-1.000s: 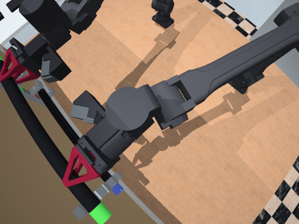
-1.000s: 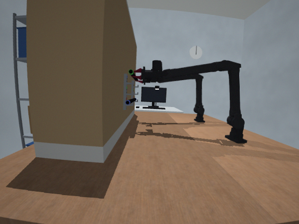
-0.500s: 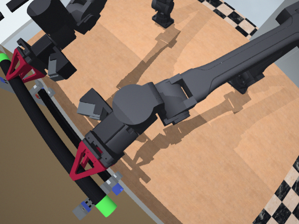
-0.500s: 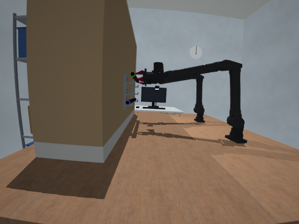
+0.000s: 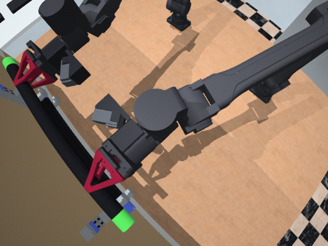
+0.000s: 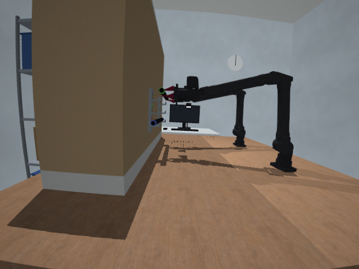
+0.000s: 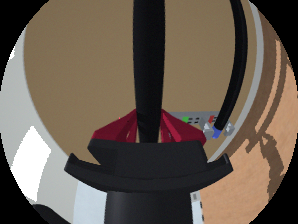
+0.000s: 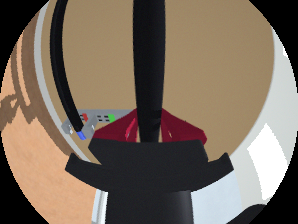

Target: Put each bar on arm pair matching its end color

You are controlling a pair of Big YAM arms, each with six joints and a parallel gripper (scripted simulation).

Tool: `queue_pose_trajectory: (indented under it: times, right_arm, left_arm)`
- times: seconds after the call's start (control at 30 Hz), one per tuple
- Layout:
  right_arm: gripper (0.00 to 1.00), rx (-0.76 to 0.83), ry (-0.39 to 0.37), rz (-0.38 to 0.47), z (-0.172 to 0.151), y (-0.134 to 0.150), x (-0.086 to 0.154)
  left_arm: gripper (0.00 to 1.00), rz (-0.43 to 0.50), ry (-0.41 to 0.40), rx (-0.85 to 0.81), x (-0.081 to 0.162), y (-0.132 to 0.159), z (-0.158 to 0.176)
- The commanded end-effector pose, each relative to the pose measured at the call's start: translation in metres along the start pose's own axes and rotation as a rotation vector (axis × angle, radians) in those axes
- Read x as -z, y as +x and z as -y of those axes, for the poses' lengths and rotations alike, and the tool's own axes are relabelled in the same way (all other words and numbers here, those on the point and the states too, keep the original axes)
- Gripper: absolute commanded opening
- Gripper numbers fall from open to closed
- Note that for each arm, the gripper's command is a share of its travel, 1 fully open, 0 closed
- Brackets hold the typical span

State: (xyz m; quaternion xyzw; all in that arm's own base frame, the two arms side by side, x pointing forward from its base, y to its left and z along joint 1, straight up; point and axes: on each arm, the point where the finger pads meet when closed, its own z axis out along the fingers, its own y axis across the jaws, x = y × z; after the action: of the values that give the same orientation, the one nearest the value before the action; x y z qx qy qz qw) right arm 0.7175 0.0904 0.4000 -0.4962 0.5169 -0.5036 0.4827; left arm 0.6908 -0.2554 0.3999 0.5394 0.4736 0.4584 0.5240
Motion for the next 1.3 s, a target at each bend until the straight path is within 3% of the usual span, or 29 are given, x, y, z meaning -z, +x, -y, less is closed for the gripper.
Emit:
queue_pose_trajectory:
  times: [0.0, 0.53, 1.27]
  right_arm:
    - [0.0, -0.029, 0.074, -0.016, 0.036, 0.007, 0.012]
    - [0.0, -0.029, 0.074, -0.016, 0.031, 0.007, 0.026]
    - [0.0, -0.029, 0.074, -0.016, 0.03, 0.007, 0.027]
  left_arm:
    - [0.0, -0.01, -0.076, 0.028, 0.01, 0.006, -0.038]
    - [0.0, -0.01, -0.076, 0.028, 0.024, 0.007, -0.033]
    - [0.0, -0.01, -0.076, 0.028, 0.025, 0.007, -0.032]
